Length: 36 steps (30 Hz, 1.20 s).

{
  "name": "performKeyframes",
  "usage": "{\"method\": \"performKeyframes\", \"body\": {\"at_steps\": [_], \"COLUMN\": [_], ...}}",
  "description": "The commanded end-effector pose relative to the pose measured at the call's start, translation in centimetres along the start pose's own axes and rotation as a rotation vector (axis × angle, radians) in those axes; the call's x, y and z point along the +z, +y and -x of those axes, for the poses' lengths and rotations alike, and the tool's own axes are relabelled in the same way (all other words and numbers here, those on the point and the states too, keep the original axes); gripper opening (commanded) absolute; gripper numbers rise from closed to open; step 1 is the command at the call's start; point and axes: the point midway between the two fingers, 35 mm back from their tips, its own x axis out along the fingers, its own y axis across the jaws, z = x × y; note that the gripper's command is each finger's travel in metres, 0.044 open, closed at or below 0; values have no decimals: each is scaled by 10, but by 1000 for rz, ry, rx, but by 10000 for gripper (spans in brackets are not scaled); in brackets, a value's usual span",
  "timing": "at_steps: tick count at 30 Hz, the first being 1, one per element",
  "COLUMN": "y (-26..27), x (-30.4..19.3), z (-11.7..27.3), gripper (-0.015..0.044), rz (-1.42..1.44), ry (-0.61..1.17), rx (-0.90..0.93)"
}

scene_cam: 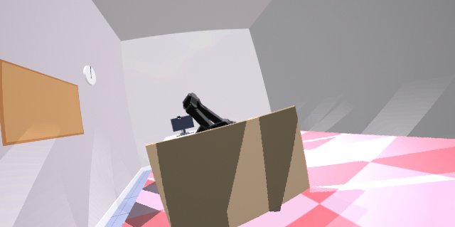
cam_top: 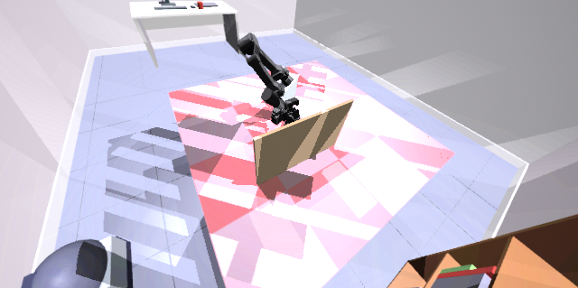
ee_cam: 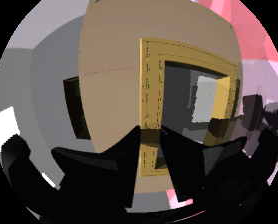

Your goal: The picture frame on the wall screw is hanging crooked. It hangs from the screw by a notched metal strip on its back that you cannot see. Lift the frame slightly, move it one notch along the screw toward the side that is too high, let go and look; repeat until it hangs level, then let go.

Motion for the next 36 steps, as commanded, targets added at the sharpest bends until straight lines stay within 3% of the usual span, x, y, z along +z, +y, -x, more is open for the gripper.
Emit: {"method": "performKeyframes", "body": {"at_steps": [1,7,17,22,29,36], "y": [0,0,0,-1,-9,-4], "x": [0,0,0,2,-1,13], "z": [0,0,0,10,98,109], "gripper": [0,0,260,260,260,260], "rz": [23,57,36,11,-233,-202], "ry": [-3,-3,0,0,7,-6], "rx": [-3,-3,0,1,2,-4]}}
